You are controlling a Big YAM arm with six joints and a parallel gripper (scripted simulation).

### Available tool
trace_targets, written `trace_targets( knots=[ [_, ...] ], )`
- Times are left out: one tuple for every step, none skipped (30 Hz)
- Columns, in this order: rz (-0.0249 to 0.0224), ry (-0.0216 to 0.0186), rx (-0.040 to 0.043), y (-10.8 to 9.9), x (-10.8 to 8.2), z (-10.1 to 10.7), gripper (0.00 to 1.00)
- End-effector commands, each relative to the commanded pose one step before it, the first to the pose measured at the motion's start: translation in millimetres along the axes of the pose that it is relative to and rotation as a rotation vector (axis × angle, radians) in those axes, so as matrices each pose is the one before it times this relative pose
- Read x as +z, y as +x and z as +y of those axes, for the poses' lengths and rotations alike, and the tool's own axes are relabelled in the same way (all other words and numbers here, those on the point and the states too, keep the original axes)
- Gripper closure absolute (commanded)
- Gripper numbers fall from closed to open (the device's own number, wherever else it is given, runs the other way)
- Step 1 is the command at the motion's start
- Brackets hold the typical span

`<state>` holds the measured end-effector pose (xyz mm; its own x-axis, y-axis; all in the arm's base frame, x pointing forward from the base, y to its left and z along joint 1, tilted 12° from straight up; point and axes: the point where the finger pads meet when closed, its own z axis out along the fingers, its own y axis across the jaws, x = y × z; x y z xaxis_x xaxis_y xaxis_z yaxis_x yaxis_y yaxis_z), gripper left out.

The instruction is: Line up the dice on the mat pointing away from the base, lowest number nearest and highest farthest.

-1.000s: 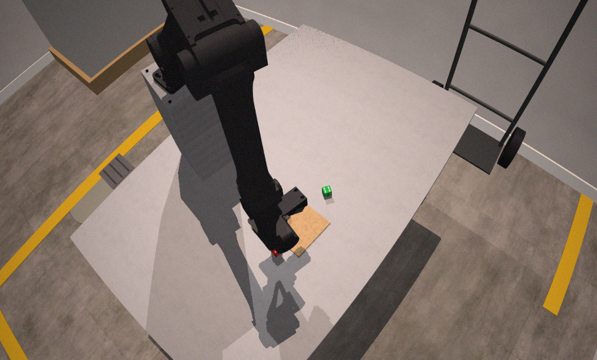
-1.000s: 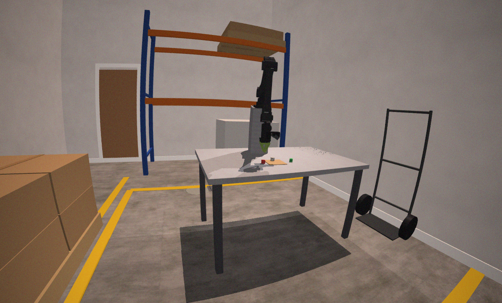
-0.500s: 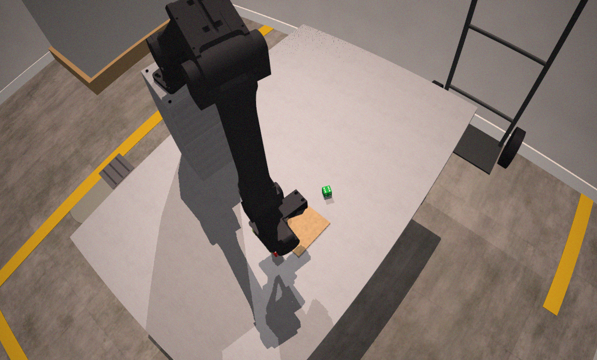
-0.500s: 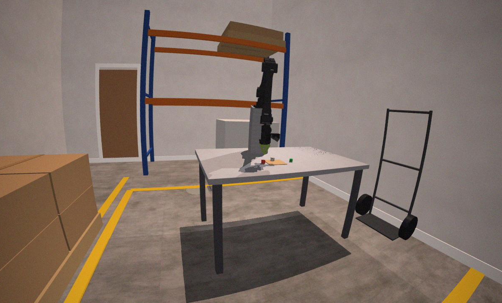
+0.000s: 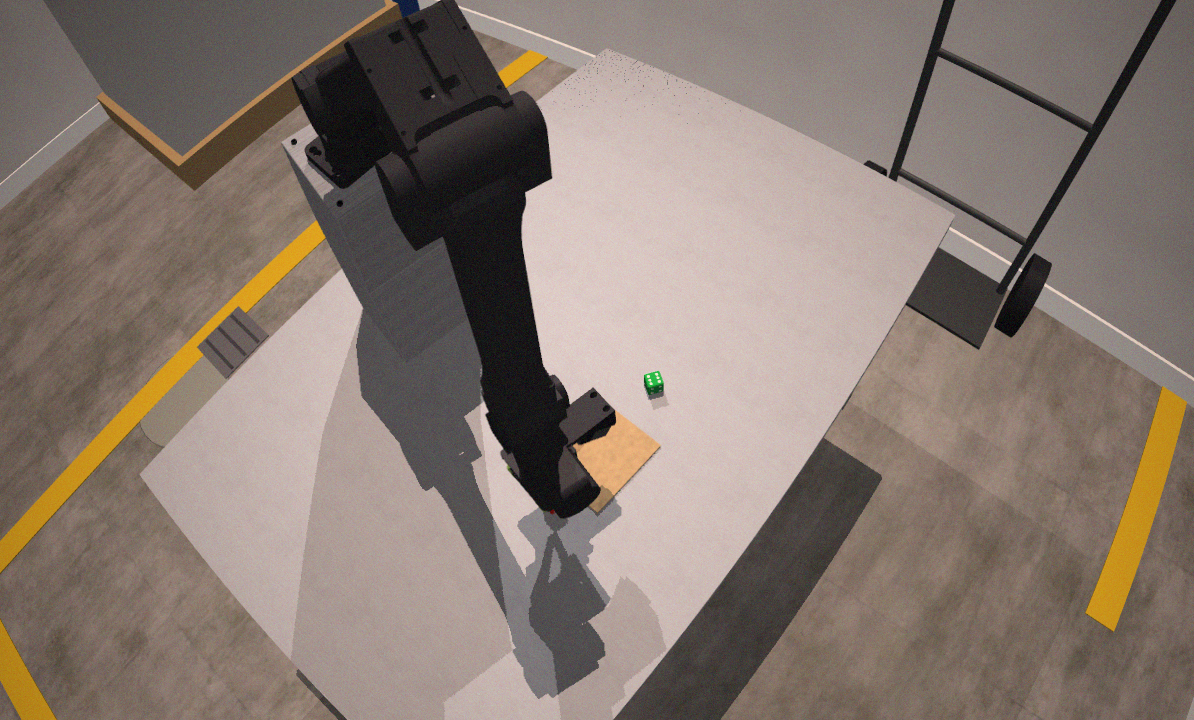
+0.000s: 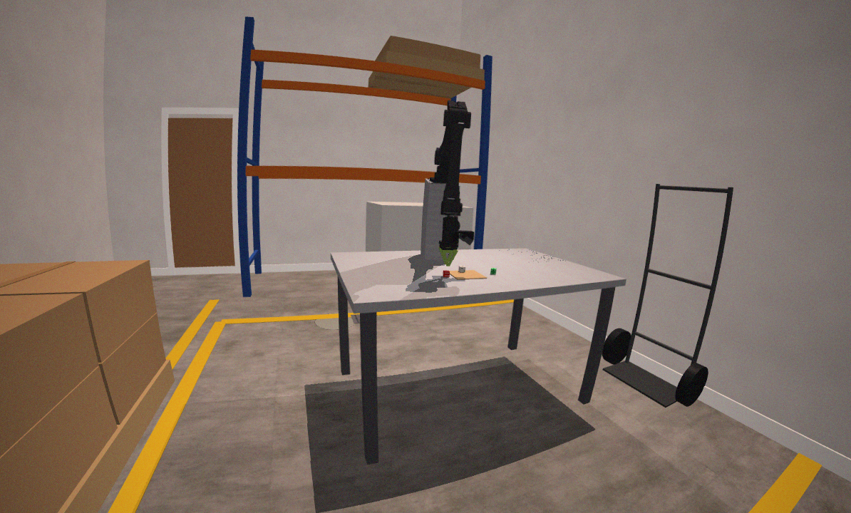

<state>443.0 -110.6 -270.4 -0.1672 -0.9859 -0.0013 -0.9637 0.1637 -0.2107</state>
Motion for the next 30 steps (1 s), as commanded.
trace_targets(
  knots=[
    [-0.0035, 0.0024, -0.00056, 3.22, 5.95, 1.48, 0.61],
    [-0.00102, -0.0116, 0.00044, -0.25, 1.38, 3.85, 0.61],
    [0.0007, 0.00763, -0.00017, 0.35, 1.43, -2.83, 0.61],
    [0.00038, 0.0039, 0.00007, 0.16, 1.33, -0.94, 0.61],
    [0.00002, -0.00002, 0.00015, 0.06, 1.27, 0.03, 0.61],
    [-0.00001, -0.00002, -0.00003, 0.03, 1.21, 0.02, 0.61],
    [-0.00002, -0.00002, -0.00013, 0.0, 1.13, 0.02, 0.61],
    [-0.00014, -0.00129, -0.00011, -0.04, 1.06, 0.33, 0.61],
    [-0.00014, -0.00152, -0.00004, -0.01, 0.98, 0.39, 0.61],
    [0.00002, 0.00017, -0.00002, 0.05, 0.89, -0.02, 0.61],
    [0.00007, 0.00065, -0.00001, 0.07, 0.81, -0.15, 0.61],
    [-0.00004, -0.00054, 0.00001, 0.03, 0.72, 0.21, 0.61],
    [-0.00013, -0.00148, 0.00004, -0.02, 0.62, 0.67, 0.61],
    [-0.00004, -0.00054, 0.00001, 0.01, 0.54, 0.32, 0.61],
    [0.00001, 0.00008, 0.0, 0.03, 0.47, 0.03, 0.61],
    [0.00001, 0.00014, 0.00001, 0.03, 0.4, -0.09, 0.61],
    [0.0, 0.0, 0.0, 0.0, 0.0, 0.0, 0.61],
    [0.0, 0.0, 0.0, 0.0, 0.0, 0.0, 0.61],
    [-0.00024, -0.00267, 0.00021, -0.08, 0.29, 1.12, 0.61],
    [0.00017, 0.00186, 0.00005, 0.05, 0.27, -0.83, 0.61],
    [0.00009, 0.00113, -0.00001, 0.0, 0.2, -0.44, 0.61],
    [-0.00002, 0.00021, -0.00016, -0.08, 0.12, 0.04, 0.61],
    [-0.00016, -0.00146, -0.0001, -0.12, 0.06, 0.66, 0.61],
    [-0.00023, -0.0024, 0.00002, -0.1, 0.02, 0.92, 0.61],
    [-0.00009, -0.00097, 0.00003, -0.04, 0.0, 0.48, 0.61],
    [-0.00001, -0.00008, 0.0, 0.0, 0.0, 0.06, 0.61],
    [0.0, 0.0, 0.0, 0.0, 0.0, 0.0, 0.61],
    [0.0, 0.0, 0.0, 0.0, 0.0, 0.0, 0.61],
    [0.0, 0.0, 0.0, 0.0, 0.0, 0.0, 0.61],
    [0.0, 0.0, 0.0, 0.0, 0.0, 0.0, 0.61]
  ],
)
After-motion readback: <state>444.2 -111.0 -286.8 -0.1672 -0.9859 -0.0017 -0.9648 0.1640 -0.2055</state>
